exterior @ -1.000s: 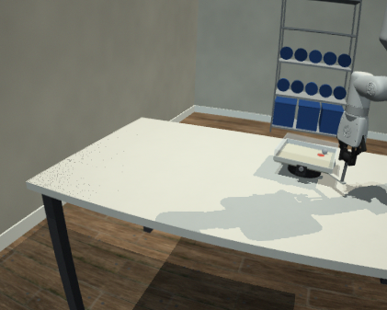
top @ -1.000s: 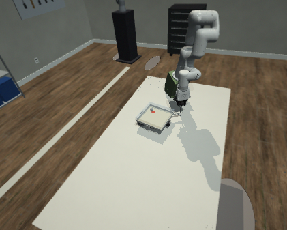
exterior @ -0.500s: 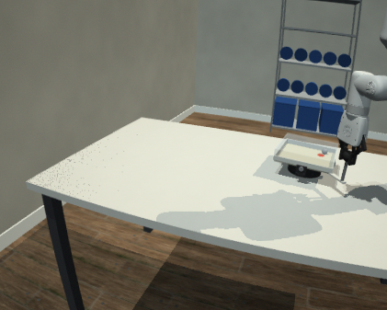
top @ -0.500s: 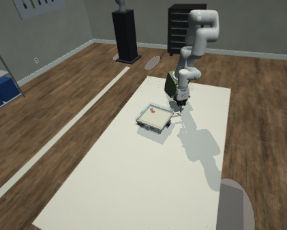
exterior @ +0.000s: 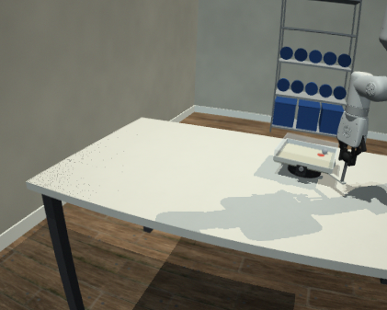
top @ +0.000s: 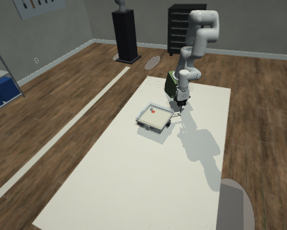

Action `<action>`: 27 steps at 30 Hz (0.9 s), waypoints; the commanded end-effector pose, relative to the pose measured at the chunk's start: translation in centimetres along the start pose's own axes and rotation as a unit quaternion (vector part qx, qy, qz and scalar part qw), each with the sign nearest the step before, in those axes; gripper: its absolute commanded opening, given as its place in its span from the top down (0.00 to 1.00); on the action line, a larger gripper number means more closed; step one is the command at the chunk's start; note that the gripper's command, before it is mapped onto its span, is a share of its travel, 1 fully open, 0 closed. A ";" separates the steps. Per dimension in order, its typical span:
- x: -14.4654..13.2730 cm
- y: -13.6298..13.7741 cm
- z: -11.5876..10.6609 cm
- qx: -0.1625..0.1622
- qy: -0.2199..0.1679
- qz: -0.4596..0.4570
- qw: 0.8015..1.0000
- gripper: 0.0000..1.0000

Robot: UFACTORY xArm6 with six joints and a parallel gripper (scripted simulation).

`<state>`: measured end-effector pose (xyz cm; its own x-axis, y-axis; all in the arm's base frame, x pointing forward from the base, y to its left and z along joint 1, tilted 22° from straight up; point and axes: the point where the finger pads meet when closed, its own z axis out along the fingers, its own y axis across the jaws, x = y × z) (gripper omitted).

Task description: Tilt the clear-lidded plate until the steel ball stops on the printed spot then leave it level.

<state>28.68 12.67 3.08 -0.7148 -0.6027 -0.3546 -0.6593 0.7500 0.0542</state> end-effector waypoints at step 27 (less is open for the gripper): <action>0.1 -0.1 -0.2 0.001 -0.004 -0.001 1.000 1.00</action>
<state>28.66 12.56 3.21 -0.7118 -0.6017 -0.3624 -0.6602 0.7493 0.0525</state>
